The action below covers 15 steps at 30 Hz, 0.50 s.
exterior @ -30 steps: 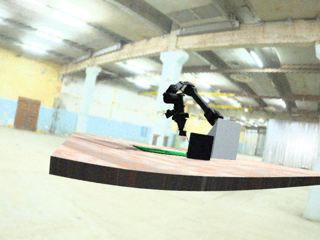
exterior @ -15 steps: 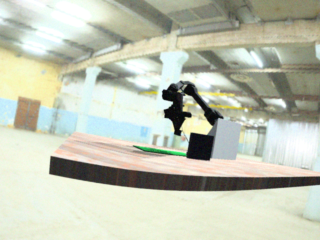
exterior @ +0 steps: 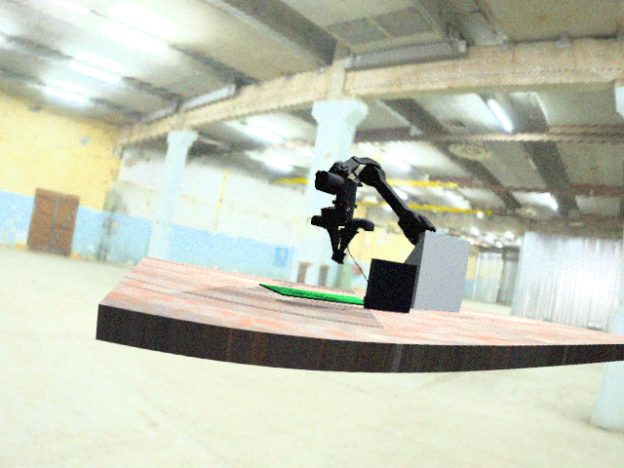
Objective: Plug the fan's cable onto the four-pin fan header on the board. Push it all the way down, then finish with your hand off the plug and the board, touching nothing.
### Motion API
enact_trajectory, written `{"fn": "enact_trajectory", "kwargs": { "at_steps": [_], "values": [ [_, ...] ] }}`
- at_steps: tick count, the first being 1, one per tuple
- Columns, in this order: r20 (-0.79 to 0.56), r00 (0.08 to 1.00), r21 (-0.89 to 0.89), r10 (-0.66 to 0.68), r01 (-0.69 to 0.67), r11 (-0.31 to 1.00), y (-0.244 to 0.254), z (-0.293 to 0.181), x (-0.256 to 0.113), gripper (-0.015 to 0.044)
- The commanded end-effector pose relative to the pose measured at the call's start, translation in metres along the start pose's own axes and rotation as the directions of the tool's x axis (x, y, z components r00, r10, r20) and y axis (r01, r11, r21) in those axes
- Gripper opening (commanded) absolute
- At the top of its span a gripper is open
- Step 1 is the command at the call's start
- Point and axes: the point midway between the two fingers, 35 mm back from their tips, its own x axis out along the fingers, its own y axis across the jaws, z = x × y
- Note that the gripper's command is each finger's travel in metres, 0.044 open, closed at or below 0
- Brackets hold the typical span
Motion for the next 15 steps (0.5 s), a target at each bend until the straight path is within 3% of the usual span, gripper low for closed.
{"fn": "enact_trajectory", "kwargs": {
  "at_steps": [1, 15],
  "values": [
    [0.003, 1.0, -0.01, 0.001, -0.001, 1.0, 0.0, 0.0, 0.002, 0.0],
    [0.043, 0.993, 0.006, 0.113, -0.113, 0.994, 0.012, 0.0, 0.02, 0.0]
  ]
}}
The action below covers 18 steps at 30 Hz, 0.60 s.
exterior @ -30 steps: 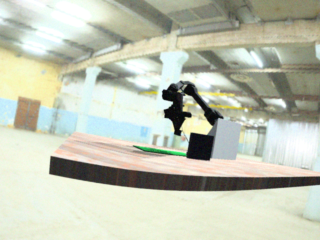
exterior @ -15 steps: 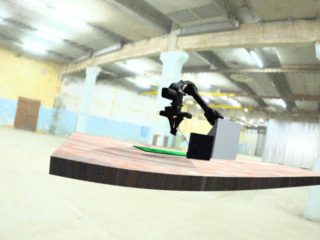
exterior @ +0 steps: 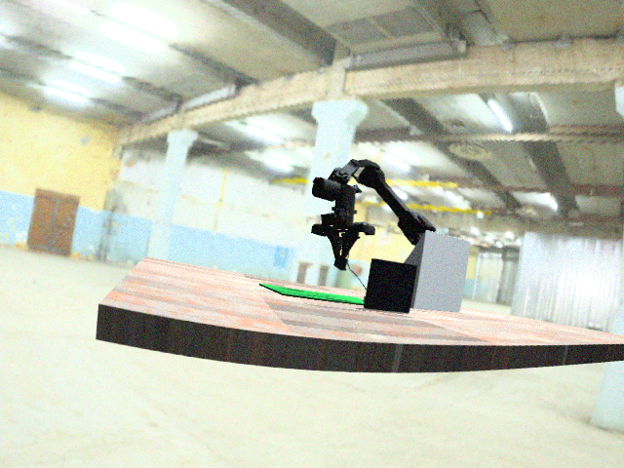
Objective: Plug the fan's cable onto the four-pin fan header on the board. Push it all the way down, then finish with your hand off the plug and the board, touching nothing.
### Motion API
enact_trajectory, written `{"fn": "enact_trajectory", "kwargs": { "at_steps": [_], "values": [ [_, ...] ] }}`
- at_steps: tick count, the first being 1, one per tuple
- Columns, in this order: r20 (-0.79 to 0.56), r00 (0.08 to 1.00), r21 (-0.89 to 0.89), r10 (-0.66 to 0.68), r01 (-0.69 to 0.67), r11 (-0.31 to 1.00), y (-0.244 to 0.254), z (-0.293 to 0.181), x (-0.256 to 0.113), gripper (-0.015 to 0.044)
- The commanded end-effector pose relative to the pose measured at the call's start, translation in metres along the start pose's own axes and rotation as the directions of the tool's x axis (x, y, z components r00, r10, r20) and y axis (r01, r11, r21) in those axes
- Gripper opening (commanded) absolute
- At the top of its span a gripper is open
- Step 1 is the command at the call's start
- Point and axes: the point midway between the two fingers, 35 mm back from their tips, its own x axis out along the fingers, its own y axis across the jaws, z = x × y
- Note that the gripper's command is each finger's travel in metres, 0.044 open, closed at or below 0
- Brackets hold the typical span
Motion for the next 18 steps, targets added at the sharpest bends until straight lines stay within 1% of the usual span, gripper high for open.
{"fn": "enact_trajectory", "kwargs": {
  "at_steps": [1, 18],
  "values": [
    [0.016, 0.999, 0.002, 0.032, -0.032, 0.999, 0.003, -0.001, 0.004, 0.0],
    [0.102, 0.981, 0.016, 0.164, -0.166, 0.986, 0.014, 0.0, 0.025, 0.0]
  ]
}}
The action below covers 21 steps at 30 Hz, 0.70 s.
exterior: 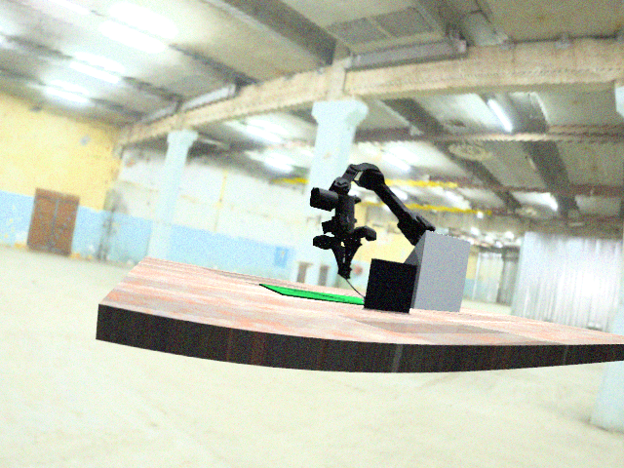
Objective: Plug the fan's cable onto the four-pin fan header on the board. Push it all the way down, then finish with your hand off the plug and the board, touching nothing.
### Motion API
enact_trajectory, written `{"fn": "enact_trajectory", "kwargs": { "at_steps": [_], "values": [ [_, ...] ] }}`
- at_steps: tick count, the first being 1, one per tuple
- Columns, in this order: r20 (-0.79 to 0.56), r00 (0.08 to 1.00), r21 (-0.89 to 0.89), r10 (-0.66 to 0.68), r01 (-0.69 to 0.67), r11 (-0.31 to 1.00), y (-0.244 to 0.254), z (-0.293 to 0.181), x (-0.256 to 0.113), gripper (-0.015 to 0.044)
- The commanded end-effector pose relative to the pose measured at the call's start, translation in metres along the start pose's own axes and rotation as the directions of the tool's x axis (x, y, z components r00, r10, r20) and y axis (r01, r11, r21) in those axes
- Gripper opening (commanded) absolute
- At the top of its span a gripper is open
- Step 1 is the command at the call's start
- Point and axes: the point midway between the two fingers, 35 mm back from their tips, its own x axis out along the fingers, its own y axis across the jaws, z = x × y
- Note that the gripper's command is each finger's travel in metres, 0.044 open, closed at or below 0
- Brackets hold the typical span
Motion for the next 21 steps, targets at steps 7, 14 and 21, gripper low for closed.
{"fn": "enact_trajectory", "kwargs": {
  "at_steps": [7, 14, 21],
  "values": [
    [0.064, 0.996, 0.005, 0.07, -0.07, 0.998, 0.004, 0.0, 0.01, 0.0],
    [0.112, 0.987, 0.007, 0.112, -0.114, 0.993, 0.006, 0.001, 0.017, 0.0],
    [0.164, 0.975, 0.005, 0.149, -0.152, 0.988, 0.008, 0.001, 0.022, 0.0]
  ]
}}
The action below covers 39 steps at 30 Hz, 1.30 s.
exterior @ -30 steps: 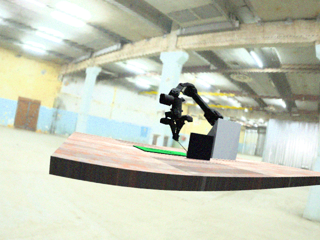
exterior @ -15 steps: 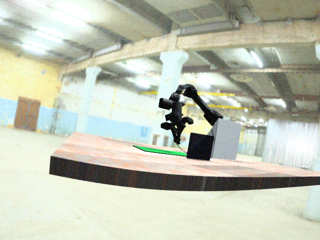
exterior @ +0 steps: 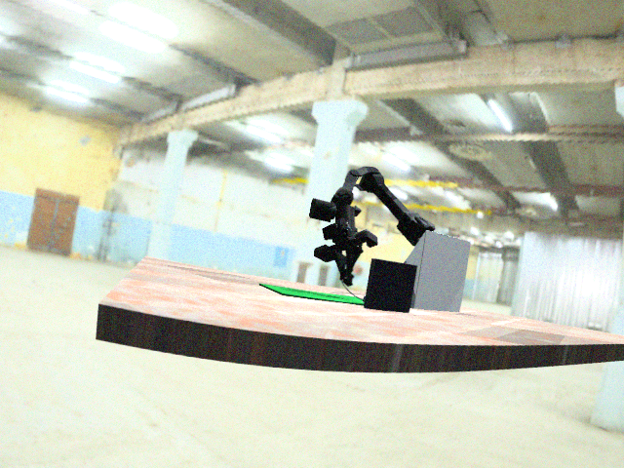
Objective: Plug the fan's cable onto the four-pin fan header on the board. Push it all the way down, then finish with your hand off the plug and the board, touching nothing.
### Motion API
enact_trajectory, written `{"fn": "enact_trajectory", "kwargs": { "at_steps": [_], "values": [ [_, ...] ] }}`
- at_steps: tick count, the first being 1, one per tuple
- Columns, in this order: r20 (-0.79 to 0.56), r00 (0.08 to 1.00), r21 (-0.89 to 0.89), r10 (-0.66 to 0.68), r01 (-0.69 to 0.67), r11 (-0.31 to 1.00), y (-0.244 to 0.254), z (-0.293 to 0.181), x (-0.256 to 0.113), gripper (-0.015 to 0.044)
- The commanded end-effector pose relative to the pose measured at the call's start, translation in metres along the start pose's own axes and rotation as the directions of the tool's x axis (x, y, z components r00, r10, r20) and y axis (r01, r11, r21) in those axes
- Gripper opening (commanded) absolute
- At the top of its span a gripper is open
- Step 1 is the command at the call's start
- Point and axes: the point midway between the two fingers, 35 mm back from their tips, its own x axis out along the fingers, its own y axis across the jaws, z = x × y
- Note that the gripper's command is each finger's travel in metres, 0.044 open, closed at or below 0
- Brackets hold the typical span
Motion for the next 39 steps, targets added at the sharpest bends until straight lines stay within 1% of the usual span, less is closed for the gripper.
{"fn": "enact_trajectory", "kwargs": {
  "at_steps": [1, 20, 39],
  "values": [
    [0.033, 0.999, -0.002, 0.021, -0.021, 1.0, 0.001, 0.0, 0.002, 0.0],
    [0.191, 0.977, -0.012, 0.095, -0.094, 0.995, 0.001, 0.001, 0.012, 0.0],
    [0.359, 0.925, -0.043, 0.127, -0.119, 0.992, -0.003, 0.001, 0.016, 0.0]
  ]
}}
